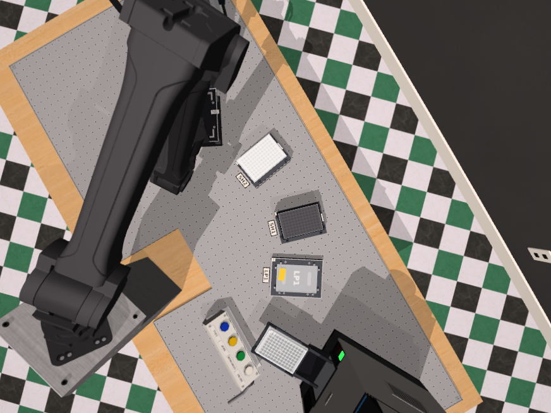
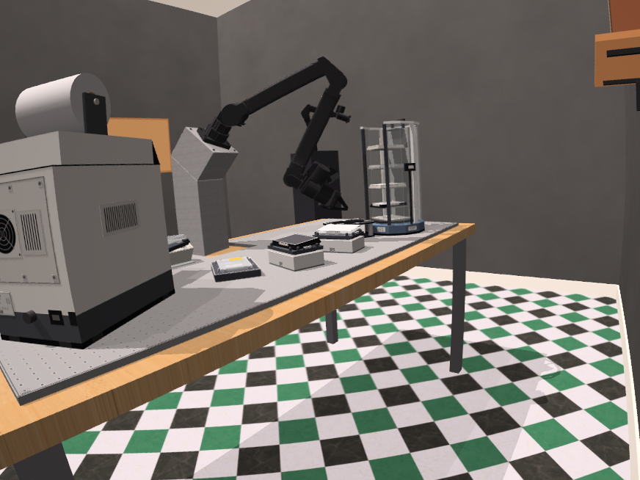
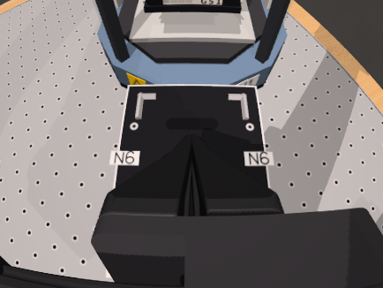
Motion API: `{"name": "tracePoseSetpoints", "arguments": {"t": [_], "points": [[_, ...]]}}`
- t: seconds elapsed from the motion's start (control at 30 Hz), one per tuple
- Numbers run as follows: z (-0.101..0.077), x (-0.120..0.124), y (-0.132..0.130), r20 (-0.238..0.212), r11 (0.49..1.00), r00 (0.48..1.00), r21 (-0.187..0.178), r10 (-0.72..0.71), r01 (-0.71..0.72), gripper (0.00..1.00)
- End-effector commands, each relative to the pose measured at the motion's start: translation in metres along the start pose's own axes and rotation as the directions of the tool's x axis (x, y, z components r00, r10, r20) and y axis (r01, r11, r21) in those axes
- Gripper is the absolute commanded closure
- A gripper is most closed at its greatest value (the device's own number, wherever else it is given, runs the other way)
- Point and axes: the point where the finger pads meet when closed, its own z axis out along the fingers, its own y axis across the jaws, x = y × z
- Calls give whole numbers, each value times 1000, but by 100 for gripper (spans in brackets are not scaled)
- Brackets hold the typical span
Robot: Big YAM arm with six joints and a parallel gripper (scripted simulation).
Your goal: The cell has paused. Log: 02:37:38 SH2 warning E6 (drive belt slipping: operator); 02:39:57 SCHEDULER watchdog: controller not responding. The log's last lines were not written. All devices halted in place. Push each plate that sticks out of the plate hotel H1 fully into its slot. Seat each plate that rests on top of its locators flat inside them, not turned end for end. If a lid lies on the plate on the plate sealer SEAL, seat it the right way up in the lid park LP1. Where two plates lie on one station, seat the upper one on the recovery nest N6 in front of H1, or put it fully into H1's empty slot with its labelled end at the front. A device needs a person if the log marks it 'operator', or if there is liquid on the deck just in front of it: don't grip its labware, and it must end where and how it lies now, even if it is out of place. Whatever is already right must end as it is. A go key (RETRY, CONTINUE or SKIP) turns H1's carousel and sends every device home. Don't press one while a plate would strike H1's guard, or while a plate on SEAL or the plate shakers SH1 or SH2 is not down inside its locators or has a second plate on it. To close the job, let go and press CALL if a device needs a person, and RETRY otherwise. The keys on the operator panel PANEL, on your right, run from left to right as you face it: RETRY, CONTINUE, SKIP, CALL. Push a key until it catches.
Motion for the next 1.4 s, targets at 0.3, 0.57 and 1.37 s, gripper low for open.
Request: {"name": "tracePoseSetpoints", "arguments": {"t": [0.3,0.57,1.37], "points": [[-19,-32,7,5,1000,1000,-15,14,-14,100],[-29,-50,7,6,1000,1000,-14,12,-12,100],[-56,-96,6,9,1000,1000,-12,7,-7,100]]}}
